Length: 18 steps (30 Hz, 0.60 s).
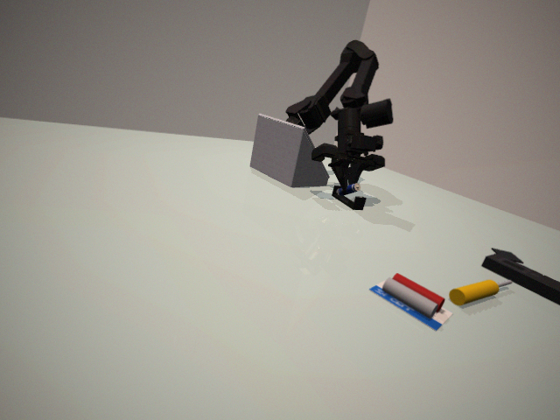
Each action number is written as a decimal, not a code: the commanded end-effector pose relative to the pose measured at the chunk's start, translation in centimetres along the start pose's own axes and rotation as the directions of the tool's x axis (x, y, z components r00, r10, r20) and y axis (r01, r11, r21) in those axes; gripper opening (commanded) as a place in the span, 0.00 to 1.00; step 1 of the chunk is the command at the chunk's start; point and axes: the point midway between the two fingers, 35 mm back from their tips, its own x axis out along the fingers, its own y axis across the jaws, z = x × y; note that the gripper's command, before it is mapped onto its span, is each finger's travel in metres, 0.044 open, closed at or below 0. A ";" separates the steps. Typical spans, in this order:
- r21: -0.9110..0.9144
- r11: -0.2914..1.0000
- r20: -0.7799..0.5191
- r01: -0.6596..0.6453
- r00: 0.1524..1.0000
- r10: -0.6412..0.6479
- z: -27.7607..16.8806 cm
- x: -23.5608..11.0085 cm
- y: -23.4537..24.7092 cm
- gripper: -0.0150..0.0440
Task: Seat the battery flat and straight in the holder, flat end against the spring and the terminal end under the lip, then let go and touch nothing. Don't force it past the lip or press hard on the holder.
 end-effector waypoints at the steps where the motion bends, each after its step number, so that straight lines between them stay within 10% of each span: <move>1: 0.003 1.000 -0.015 0.002 1.000 -0.002 -0.4 0.0 -0.1 0.35; 18: -0.008 1.000 -0.072 0.017 0.997 -0.017 -0.3 0.3 -0.2 0.35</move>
